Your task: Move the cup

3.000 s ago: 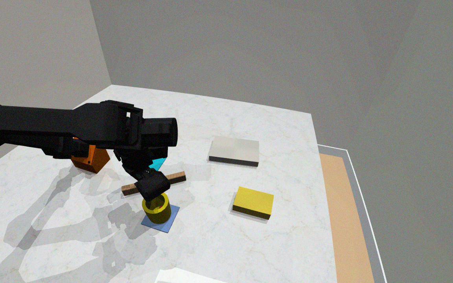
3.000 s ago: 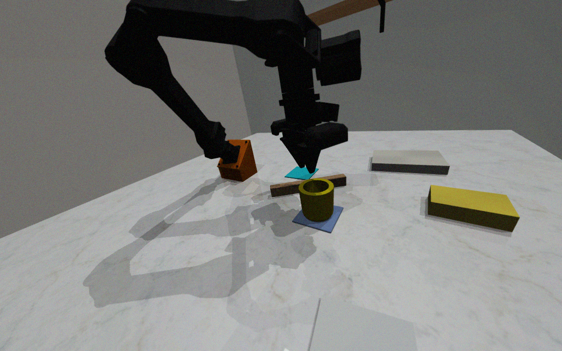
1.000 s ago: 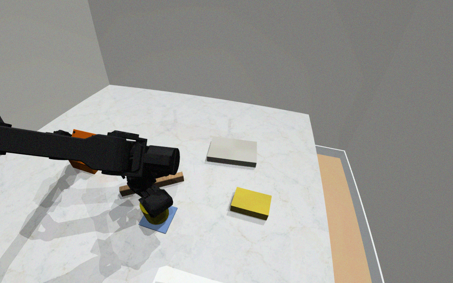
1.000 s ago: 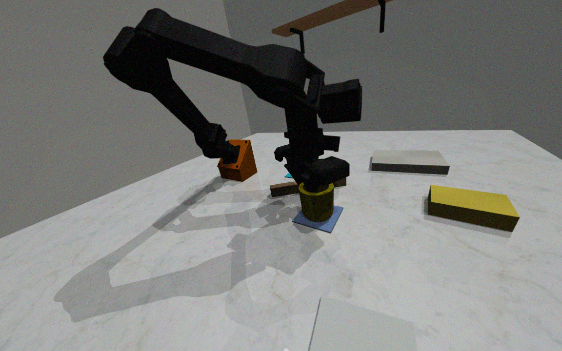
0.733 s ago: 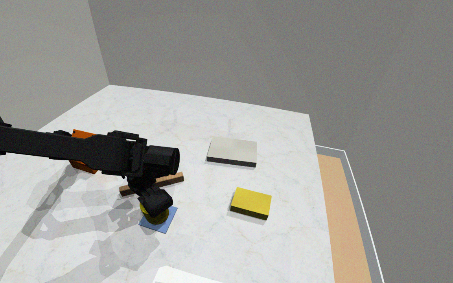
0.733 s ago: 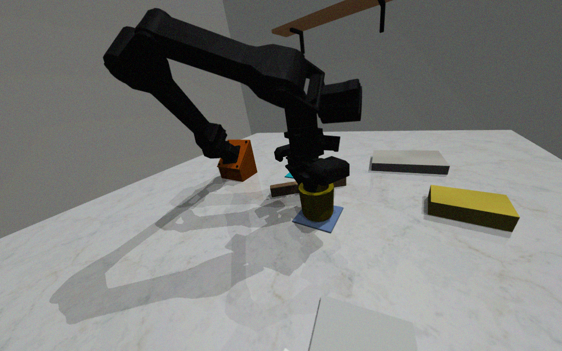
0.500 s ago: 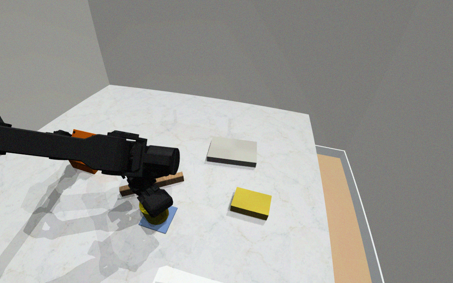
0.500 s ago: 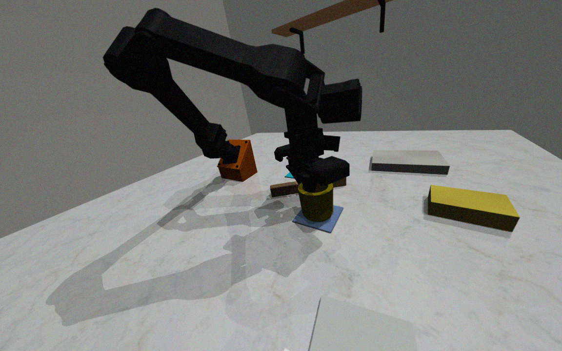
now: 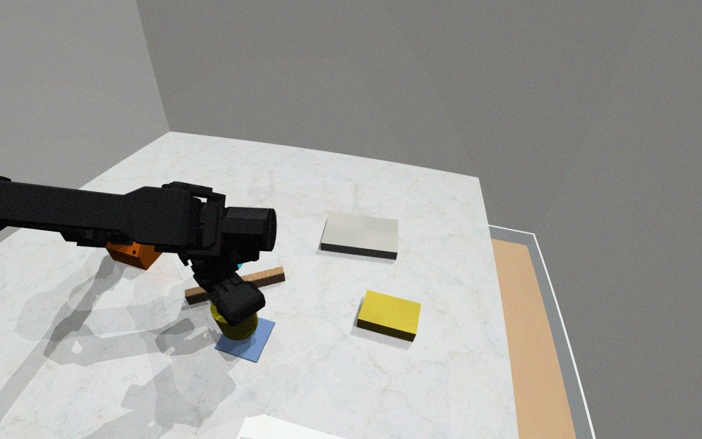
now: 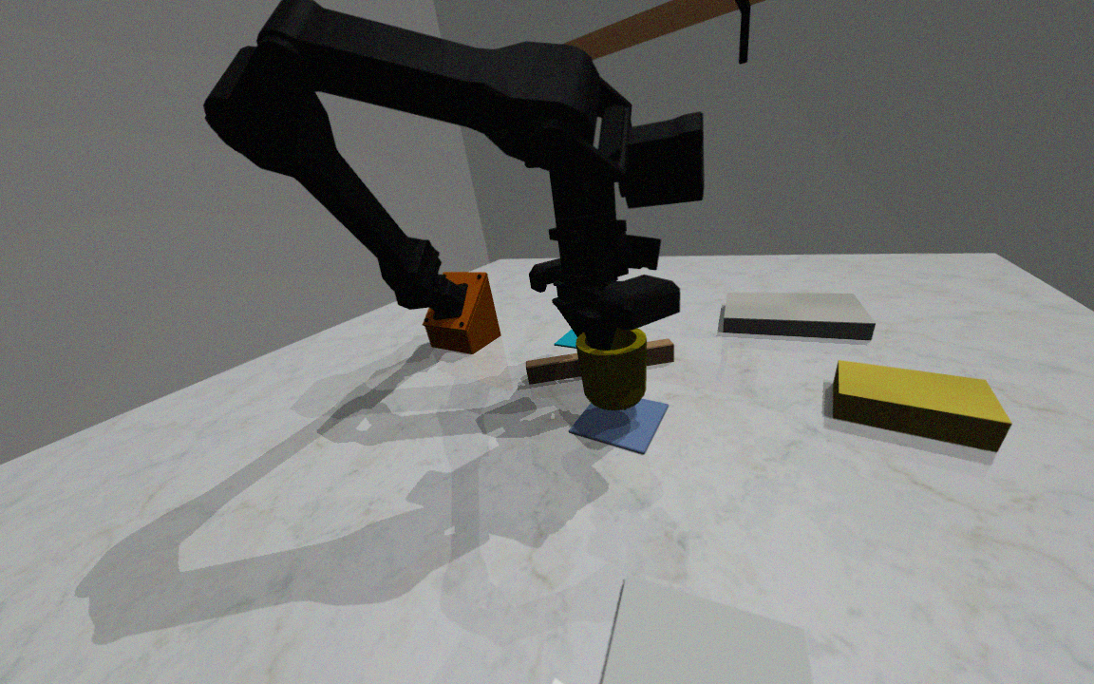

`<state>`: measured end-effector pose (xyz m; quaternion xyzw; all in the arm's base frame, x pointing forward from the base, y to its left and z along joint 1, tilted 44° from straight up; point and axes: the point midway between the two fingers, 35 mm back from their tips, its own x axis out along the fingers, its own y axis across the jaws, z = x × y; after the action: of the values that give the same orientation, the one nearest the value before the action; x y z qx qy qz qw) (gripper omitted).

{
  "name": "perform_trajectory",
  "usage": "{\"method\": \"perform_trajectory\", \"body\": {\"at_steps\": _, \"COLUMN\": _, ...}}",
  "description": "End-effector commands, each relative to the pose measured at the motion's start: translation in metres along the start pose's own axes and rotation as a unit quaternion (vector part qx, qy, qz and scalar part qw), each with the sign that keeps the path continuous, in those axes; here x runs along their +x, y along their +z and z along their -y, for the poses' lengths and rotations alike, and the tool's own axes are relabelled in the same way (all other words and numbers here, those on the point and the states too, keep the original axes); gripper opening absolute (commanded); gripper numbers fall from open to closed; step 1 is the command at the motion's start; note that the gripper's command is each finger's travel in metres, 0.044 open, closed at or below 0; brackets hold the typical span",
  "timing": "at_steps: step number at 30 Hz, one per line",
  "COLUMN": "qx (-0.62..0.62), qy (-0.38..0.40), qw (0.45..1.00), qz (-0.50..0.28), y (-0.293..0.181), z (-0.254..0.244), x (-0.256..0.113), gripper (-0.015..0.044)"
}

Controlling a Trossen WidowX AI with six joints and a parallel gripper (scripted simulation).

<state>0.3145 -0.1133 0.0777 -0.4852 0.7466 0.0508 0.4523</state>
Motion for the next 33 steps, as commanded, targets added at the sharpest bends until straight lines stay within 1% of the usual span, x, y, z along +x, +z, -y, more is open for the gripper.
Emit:
{"method": "perform_trajectory", "body": {"at_steps": 1, "qx": 0.003, "qy": -0.001, "qw": 1.0, "qz": 0.003, "y": 0.0, "z": 0.001, "x": -0.017, "gripper": 0.0}}
{"method": "perform_trajectory", "body": {"at_steps": 5, "qx": 0.002, "qy": -0.001, "qw": 1.0, "qz": 0.003, "y": 0.0, "z": -0.001, "x": -0.025, "gripper": 0.0}}
{"method": "perform_trajectory", "body": {"at_steps": 25, "qx": -0.001, "qy": -0.002, "qw": 1.0, "qz": 0.0, "y": 0.0, "z": -0.002, "x": -0.022, "gripper": 0.0}}
{"method": "perform_trajectory", "body": {"at_steps": 33, "qx": 0.0, "qy": -0.001, "qw": 1.0, "qz": 0.002, "y": 0.007, "z": -0.016, "x": -0.022, "gripper": 0.0}}
